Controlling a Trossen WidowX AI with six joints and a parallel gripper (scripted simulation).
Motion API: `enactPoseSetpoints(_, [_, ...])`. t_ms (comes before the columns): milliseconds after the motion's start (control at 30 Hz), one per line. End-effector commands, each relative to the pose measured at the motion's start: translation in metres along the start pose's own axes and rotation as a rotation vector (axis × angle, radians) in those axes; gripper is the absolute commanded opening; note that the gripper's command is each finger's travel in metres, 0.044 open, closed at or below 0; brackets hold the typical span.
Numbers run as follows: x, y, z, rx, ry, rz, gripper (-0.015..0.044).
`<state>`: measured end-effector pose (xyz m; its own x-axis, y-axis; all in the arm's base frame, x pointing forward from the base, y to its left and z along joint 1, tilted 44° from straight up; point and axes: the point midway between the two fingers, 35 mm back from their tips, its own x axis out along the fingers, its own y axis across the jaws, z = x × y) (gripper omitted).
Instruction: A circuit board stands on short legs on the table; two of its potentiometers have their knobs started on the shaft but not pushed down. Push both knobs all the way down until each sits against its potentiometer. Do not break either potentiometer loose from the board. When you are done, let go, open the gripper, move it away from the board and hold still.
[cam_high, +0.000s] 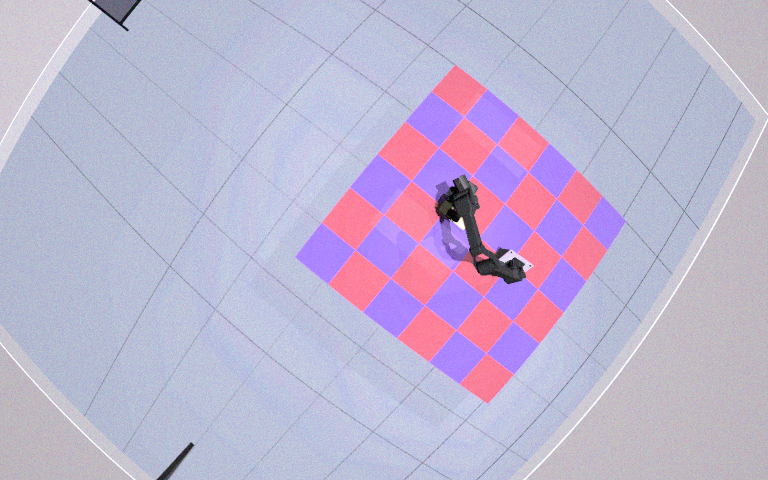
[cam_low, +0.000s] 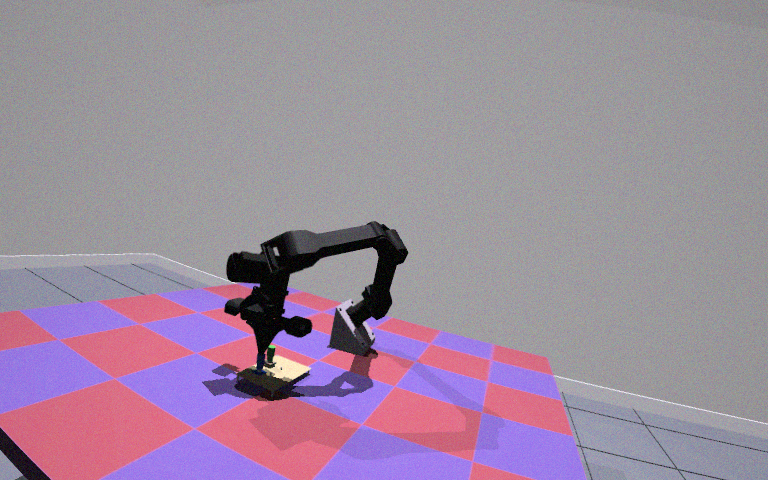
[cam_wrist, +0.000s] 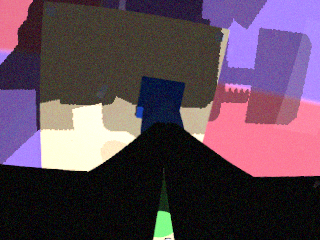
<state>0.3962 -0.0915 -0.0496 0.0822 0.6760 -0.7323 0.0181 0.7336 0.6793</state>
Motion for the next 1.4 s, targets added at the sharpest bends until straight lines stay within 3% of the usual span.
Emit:
enactPoseSetpoints(0, [0.022, 0.003, 0.002, -0.022, 0.025, 0.014, 0.0000])
enactPoseSetpoints(667, [0.023, 0.003, 0.003, -0.022, 0.025, 0.014, 0.0000])
enactPoseSetpoints(1367, [-0.009, 0.002, 0.004, -0.021, 0.025, 0.012, 0.0000])
